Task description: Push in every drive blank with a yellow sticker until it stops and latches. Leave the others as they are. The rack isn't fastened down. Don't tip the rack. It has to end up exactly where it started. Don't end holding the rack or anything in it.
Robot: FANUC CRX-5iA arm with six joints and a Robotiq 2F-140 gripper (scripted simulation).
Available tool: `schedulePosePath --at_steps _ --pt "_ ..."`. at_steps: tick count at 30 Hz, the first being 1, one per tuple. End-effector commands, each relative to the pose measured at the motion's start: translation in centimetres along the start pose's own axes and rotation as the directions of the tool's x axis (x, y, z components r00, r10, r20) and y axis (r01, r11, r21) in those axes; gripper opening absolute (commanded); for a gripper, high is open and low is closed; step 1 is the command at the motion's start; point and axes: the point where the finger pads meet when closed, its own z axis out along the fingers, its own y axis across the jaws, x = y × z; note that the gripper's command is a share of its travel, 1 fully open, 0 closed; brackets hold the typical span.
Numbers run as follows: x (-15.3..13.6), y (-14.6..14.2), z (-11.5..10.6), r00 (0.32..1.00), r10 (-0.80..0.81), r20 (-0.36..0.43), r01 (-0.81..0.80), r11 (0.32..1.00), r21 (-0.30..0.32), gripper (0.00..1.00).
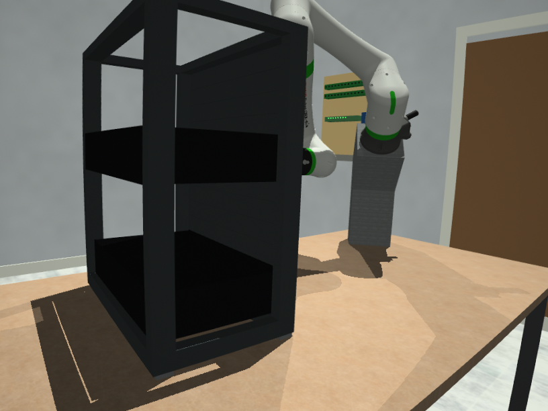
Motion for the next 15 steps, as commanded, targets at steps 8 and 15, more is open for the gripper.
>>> schedulePosePath --at_steps 8,15 --pt "0.01 -0.01 0.0 1.0 0.0 0.0 0.0 1.0 0.0 1.0" --pt "0.01 -0.01 0.0 1.0 0.0 0.0 0.0 1.0 0.0 1.0"
